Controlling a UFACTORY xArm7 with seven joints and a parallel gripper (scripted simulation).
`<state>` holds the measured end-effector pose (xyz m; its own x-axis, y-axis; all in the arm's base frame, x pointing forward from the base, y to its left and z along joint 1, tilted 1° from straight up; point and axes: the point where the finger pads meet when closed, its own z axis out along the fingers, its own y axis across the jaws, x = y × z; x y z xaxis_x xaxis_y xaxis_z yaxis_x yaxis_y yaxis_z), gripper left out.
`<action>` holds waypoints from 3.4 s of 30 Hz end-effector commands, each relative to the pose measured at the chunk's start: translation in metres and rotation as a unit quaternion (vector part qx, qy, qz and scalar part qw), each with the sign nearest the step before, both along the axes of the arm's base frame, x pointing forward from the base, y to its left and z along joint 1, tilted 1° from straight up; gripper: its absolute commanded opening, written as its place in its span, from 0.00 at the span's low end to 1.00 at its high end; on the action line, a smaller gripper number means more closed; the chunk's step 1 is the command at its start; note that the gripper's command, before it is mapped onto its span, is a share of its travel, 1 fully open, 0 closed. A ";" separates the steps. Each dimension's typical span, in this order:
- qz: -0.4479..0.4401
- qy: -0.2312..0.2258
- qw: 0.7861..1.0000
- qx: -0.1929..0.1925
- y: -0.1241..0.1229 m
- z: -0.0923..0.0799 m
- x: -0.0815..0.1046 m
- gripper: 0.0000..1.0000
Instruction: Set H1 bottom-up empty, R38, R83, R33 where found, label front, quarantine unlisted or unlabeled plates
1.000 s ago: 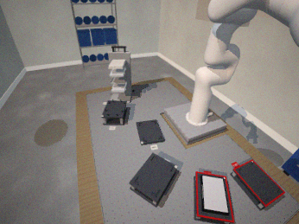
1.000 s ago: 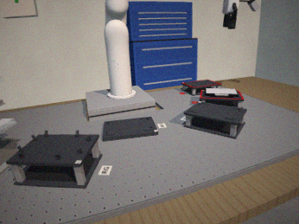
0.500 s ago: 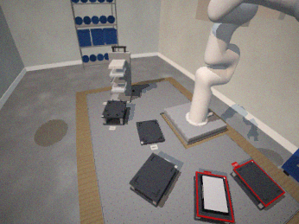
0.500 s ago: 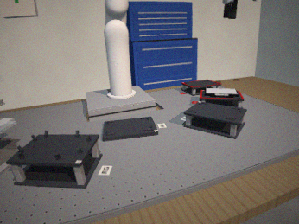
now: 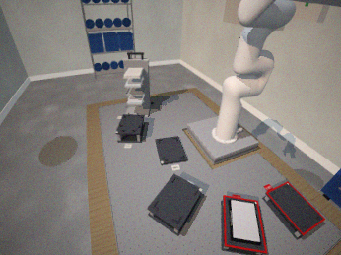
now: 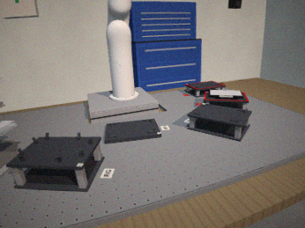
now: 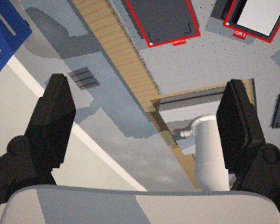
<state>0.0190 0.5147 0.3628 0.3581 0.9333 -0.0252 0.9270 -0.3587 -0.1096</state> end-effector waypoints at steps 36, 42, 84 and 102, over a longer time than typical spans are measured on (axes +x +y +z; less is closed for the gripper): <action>-0.156 -0.004 0.988 -0.004 -0.008 0.000 0.079 1.00; -0.221 -0.005 0.975 -0.007 -0.014 -0.004 0.103 1.00; -0.481 -0.008 0.876 -0.021 -0.086 -0.037 0.263 1.00; -0.584 -0.008 0.811 -0.026 -0.132 -0.050 0.320 1.00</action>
<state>0.3264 0.3925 0.3133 0.9988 -0.0189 -0.0445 -0.0212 -0.9983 -0.0538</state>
